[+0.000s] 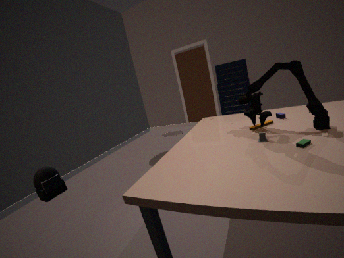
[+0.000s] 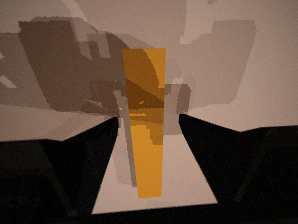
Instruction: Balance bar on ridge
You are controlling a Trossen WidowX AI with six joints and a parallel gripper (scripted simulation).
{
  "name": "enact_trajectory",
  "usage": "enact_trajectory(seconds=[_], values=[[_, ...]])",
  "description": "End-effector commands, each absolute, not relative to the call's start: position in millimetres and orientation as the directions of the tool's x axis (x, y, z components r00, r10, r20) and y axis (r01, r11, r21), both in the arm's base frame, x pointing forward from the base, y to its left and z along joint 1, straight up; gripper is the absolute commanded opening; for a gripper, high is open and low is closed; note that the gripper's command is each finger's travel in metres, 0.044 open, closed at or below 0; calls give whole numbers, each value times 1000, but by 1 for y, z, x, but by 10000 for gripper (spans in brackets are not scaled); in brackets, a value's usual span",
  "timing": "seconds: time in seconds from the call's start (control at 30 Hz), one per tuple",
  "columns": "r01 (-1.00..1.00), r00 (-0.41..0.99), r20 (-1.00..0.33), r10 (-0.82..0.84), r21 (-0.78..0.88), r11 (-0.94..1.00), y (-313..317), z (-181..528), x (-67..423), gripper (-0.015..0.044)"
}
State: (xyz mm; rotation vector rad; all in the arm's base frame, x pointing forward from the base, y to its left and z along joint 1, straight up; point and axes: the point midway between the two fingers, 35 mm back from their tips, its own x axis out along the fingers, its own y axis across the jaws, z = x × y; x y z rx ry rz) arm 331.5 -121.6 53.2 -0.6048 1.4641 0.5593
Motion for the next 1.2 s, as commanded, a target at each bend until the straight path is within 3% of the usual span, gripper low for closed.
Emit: enact_trajectory(seconds=[0.0, 0.33, 0.53, 0.83, 0.97, 1.17], values=[[-683, 29, -1000, -11, -28, 730, -120, 50, 330, 315], [-683, 29, -1000, -11, -28, 730, -120, 50, 330, 315], [-679, 31, -999, -16, -32, 733, -121, 51, 330, 157], [-679, 31, -999, -16, -32, 733, -121, 51, 330, 97], [-679, 31, -999, -15, -32, 733, -121, 58, 331, 0], [-680, 31, -999, -14, -31, 733, -122, 73, 332, 0]])
